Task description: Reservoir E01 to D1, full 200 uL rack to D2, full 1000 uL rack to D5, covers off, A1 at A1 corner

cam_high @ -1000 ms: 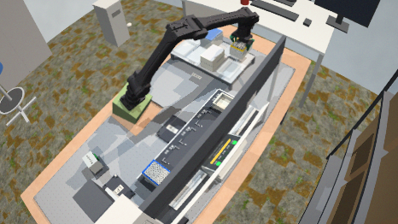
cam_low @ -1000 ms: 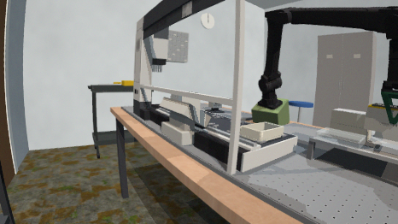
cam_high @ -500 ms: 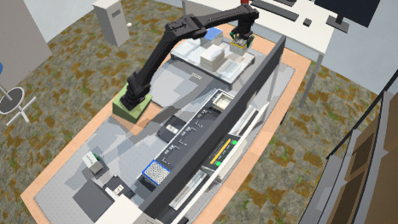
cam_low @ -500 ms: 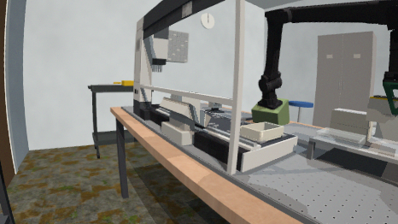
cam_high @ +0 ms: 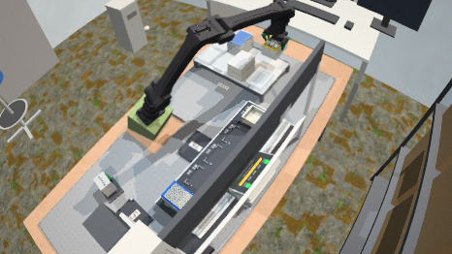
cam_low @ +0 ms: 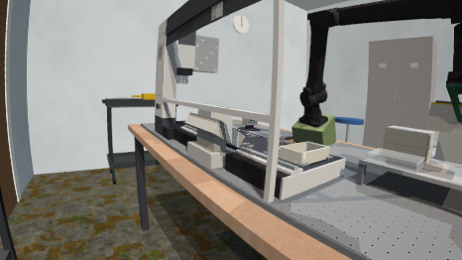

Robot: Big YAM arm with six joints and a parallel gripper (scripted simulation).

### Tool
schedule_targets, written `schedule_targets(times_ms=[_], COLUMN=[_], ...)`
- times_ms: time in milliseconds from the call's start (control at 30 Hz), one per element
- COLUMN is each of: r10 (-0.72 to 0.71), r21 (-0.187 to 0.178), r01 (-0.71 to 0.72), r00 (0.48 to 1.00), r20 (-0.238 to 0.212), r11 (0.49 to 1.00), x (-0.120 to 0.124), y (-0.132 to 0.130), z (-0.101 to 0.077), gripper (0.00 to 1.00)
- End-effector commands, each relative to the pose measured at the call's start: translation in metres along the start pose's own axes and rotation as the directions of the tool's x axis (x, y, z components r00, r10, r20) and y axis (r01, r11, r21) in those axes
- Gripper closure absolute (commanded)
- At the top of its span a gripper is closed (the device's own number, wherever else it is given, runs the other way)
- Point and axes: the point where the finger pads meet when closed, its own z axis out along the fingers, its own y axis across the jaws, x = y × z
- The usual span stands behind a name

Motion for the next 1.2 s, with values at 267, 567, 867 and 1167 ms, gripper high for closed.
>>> schedule_targets(times_ms=[267, 567, 867, 1167], r10=[0.029, 0.031, 0.023, 0.013], r21=[0.020, 0.020, 0.013, 0.009], r01=[-0.031, -0.033, -0.023, -0.013], r00=[0.996, 0.995, 0.998, 0.999], r20=[0.089, 0.093, 0.056, 0.047], r11=[0.999, 0.999, 1.000, 1.000], x=[-0.011, -0.009, -0.005, -0.005], y=[-0.008, -0.009, -0.008, 0.008], z=[-0.064, -0.081, -0.063, -0.061], gripper=[1.00, 1.00, 1.00, 1.00])
